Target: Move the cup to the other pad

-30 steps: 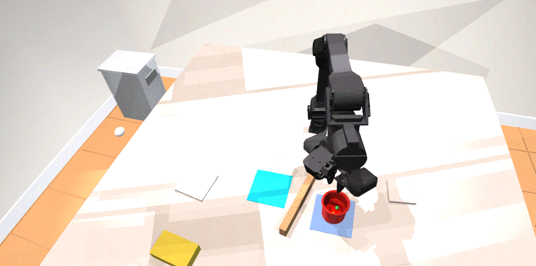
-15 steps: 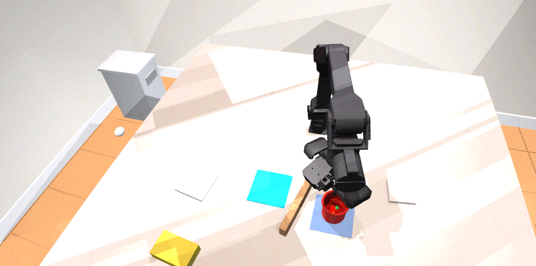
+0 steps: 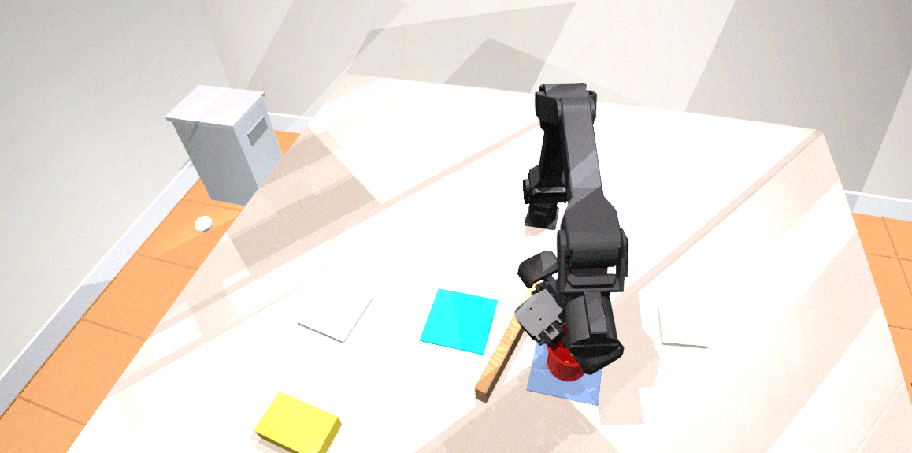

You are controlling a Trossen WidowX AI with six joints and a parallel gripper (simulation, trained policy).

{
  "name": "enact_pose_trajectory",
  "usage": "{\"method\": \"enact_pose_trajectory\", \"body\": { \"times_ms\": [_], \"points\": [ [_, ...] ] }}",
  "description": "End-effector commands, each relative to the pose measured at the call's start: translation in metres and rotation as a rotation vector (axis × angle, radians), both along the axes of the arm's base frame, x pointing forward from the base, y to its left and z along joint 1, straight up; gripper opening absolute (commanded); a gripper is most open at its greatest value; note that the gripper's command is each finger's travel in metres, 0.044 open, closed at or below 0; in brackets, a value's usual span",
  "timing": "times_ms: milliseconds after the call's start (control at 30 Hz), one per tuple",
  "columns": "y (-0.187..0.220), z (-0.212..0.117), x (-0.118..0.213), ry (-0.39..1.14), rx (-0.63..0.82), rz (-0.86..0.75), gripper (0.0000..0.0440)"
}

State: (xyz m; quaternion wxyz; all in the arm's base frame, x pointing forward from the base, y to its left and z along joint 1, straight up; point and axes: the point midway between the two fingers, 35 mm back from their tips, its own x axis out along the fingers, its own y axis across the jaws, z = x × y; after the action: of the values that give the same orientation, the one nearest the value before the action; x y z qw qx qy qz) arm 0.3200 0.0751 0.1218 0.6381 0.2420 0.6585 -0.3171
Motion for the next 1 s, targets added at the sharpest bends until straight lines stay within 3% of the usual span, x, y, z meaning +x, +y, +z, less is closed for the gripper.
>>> {"method": "enact_pose_trajectory", "body": {
  "times_ms": [0,367,600,967],
  "points": [
    [-0.001,-0.015,-0.001,0.023,-0.013,0.001,0.0178],
    [-0.002,-0.055,-0.007,0.061,-0.016,0.054,0.0172],
    [-0.005,-0.066,-0.008,0.056,-0.016,0.110,0.0012],
    [-0.009,-0.048,-0.005,0.013,-0.008,0.101,0.0000]
  ]
}}
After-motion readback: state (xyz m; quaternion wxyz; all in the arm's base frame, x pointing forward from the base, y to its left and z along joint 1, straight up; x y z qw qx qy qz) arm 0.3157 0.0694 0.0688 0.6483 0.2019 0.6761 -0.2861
